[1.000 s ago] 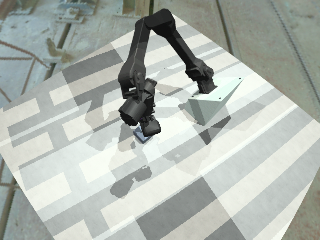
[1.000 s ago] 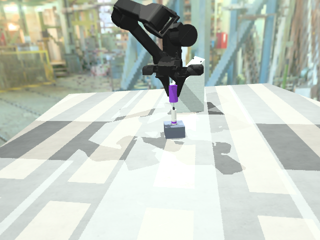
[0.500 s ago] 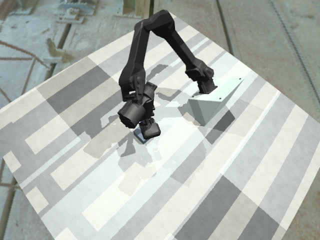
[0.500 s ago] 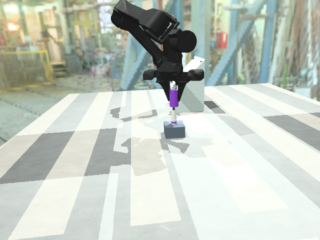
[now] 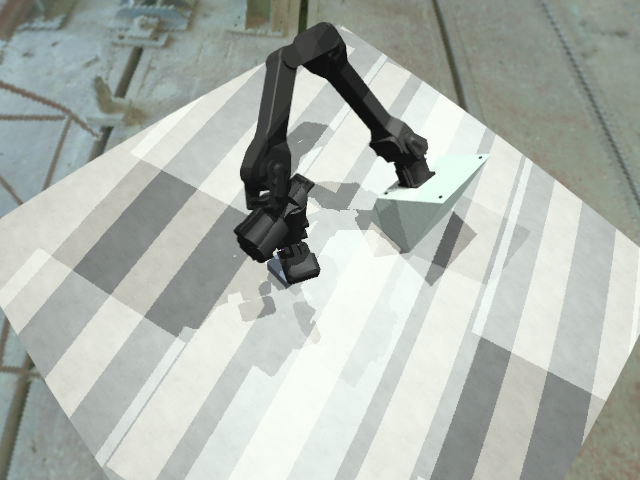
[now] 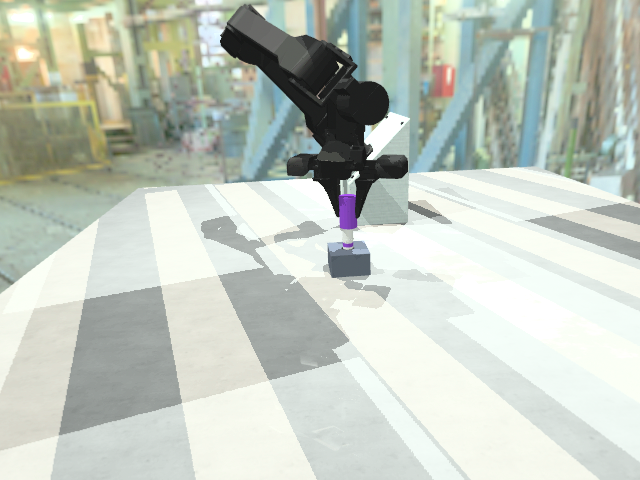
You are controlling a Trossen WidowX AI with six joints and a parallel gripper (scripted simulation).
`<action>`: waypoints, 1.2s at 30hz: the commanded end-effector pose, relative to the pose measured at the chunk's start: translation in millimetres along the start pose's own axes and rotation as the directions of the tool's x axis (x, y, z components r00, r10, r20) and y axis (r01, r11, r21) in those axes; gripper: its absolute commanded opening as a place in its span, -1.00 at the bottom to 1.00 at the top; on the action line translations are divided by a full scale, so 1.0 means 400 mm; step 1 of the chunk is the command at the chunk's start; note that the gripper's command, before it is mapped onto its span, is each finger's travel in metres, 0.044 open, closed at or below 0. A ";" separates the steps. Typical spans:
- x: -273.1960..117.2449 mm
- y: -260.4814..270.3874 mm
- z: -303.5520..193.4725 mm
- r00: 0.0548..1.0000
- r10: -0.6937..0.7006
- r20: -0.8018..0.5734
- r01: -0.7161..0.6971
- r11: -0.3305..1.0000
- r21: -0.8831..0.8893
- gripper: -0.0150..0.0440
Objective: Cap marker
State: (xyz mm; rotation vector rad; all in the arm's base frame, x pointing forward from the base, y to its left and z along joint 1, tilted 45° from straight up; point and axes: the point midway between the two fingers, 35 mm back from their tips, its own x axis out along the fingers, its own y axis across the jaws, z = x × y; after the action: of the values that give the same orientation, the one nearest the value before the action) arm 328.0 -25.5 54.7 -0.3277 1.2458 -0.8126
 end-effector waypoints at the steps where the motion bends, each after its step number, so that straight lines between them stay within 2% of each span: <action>1: 0.020 -0.002 -0.002 1.000 -0.005 -0.002 0.005 1.000 -0.006 -0.49; 10: 0.054 -0.004 -0.003 1.000 -0.007 -0.001 0.007 1.000 -0.006 -0.49; 34: 0.054 -0.004 -0.003 1.000 -0.007 -0.001 0.007 1.000 -0.006 -0.49; 36: 0.053 -0.003 -0.004 1.000 -0.004 -0.002 0.004 1.000 -0.001 -0.31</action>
State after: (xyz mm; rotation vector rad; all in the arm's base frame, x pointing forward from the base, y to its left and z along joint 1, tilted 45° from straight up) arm 328.1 -40.9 40.1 -0.3300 1.2480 -0.8161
